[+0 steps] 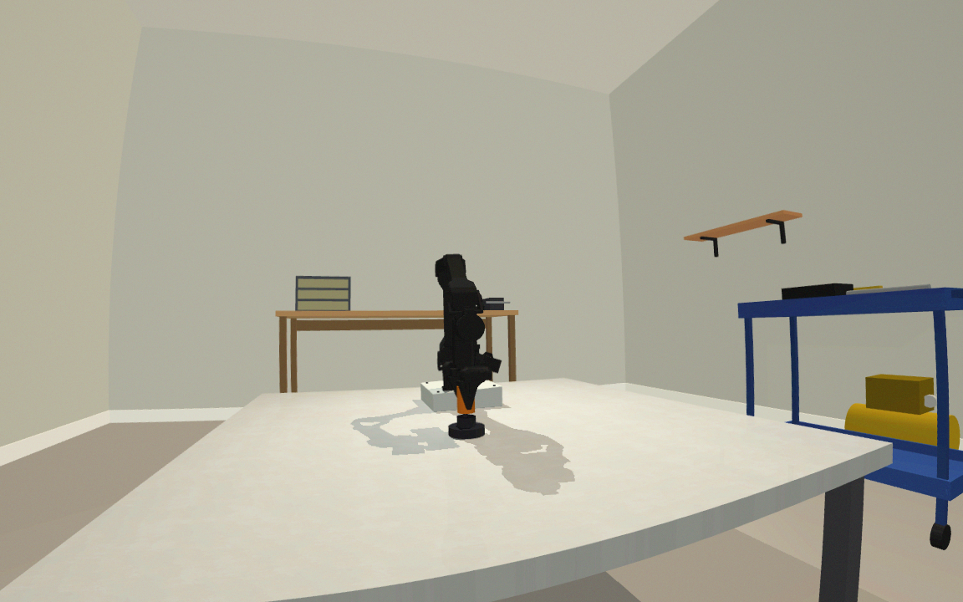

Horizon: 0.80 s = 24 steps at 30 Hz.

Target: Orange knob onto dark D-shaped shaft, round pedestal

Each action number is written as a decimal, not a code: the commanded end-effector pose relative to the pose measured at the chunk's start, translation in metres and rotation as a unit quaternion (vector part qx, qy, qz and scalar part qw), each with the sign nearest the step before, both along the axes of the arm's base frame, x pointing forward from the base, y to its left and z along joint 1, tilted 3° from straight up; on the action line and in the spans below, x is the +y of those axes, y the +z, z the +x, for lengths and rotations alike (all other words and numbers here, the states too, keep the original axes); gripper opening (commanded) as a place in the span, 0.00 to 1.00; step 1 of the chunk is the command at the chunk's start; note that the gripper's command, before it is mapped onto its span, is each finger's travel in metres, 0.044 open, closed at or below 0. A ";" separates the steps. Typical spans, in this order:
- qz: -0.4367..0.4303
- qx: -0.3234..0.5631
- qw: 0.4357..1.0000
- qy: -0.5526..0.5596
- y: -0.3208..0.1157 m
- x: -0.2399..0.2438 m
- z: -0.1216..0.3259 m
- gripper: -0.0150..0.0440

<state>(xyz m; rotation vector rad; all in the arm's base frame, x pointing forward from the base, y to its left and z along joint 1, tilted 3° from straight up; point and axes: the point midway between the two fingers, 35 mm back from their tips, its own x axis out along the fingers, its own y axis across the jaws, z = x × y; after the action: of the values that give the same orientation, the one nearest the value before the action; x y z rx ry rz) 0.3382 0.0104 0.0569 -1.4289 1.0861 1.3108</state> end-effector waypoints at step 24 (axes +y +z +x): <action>0.002 -0.001 0.999 -0.035 -0.009 0.000 0.001 0.52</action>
<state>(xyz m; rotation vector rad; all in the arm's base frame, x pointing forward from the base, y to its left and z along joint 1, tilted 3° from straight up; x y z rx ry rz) 0.3389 0.0102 0.0479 -1.3756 1.1220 1.2593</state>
